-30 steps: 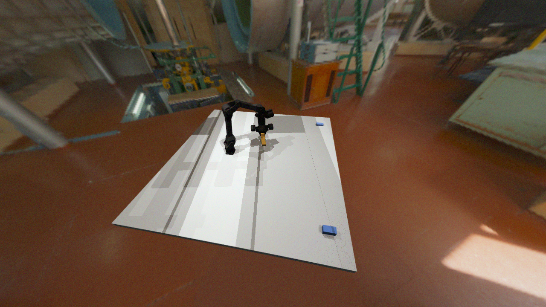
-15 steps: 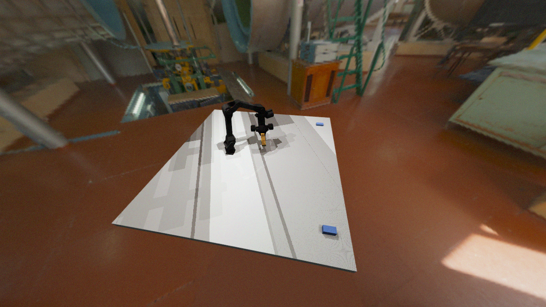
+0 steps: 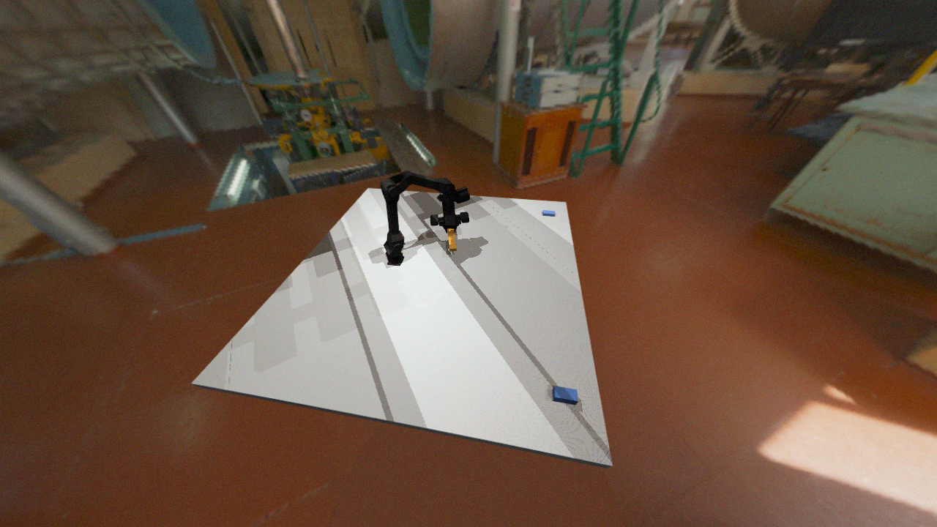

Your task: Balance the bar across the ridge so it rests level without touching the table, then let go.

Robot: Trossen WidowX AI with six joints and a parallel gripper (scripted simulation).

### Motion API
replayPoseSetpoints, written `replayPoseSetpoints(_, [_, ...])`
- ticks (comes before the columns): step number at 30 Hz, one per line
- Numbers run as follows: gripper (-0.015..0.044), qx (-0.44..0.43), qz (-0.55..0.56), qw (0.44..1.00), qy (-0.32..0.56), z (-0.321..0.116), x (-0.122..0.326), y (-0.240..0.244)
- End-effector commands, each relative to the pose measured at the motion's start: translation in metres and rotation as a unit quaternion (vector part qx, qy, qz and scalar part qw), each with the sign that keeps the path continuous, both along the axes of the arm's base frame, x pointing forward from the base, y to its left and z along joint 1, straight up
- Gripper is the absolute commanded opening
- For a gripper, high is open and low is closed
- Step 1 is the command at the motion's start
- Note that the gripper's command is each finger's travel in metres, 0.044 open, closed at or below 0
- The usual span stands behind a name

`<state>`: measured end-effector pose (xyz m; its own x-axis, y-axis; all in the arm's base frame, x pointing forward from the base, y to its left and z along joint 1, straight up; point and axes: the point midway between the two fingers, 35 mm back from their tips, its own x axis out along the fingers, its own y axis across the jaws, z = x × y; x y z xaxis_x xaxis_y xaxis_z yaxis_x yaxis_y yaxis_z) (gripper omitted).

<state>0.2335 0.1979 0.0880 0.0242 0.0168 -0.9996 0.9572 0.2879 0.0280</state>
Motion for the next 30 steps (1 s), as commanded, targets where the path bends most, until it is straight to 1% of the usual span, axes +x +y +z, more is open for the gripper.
replayPoseSetpoints(1, [0.0185, 0.0, 0.0, 1.0, 0.0, 0.0, 0.0, 0.0])
replayPoseSetpoints(11, [0.0185, 0.0, 0.0, 1.0, 0.0, 0.0, 0.0, 0.0])
replayPoseSetpoints(20, [0.0421, 0.0, 0.0, 1.0, 0.0, 0.0, 0.0, 0.0])
replayPoseSetpoints(21, [0.044, 0.0, 0.0, 1.0, 0.0, 0.0, 0.0, 0.0])
replayPoseSetpoints(25, [0.044, 0.0, 0.0, 1.0, 0.0, 0.008, 0.001, 0.001])
replayPoseSetpoints(30, [0.044, 0.0, 0.0, 1.0, 0.0, 0.069, 0.002, 0.002])
